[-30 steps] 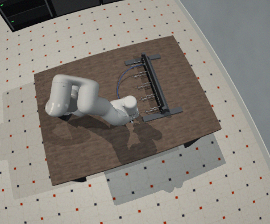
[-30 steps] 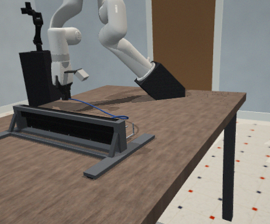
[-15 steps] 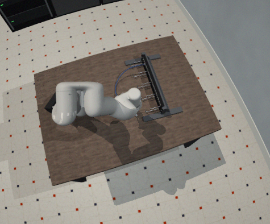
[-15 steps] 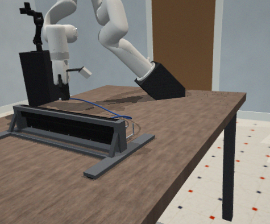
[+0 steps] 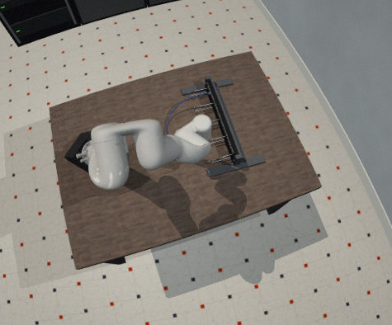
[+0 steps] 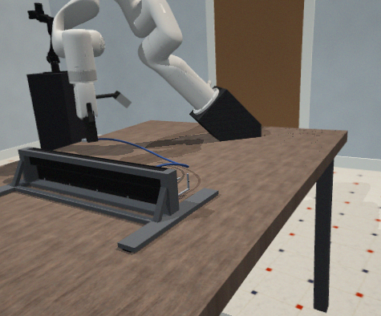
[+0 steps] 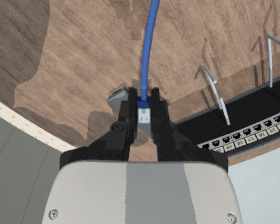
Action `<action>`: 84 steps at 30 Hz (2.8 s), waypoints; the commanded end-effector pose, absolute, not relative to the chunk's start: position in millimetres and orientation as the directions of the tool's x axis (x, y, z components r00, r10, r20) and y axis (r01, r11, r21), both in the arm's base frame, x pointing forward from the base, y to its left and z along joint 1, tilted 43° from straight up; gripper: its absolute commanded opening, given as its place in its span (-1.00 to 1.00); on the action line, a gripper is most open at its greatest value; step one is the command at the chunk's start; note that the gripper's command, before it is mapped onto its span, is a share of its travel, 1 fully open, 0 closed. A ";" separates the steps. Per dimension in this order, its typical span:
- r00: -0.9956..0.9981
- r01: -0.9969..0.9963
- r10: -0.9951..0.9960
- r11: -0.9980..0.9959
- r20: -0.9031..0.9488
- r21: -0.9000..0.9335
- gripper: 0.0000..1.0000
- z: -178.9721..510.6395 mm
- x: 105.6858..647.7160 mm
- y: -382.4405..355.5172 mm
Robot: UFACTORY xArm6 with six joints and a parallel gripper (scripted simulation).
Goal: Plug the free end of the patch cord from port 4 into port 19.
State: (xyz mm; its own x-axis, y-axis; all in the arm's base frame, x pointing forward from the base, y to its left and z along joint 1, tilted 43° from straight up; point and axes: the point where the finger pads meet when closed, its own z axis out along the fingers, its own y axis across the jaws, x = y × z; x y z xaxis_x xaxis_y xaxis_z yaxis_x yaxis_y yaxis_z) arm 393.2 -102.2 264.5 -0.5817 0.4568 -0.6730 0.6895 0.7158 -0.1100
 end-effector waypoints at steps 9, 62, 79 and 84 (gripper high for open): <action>-0.778 0.466 0.206 0.823 -0.593 -0.325 -1.00 273.1 427.1 -68.2; -0.874 0.247 -0.015 0.848 -0.486 -0.470 -1.00 279.2 453.2 -40.9; -0.875 0.247 -0.014 0.847 -0.484 -0.470 -1.00 277.7 465.5 -45.9; -0.875 0.247 -0.014 0.847 -0.484 -0.470 -1.00 277.0 472.0 -48.6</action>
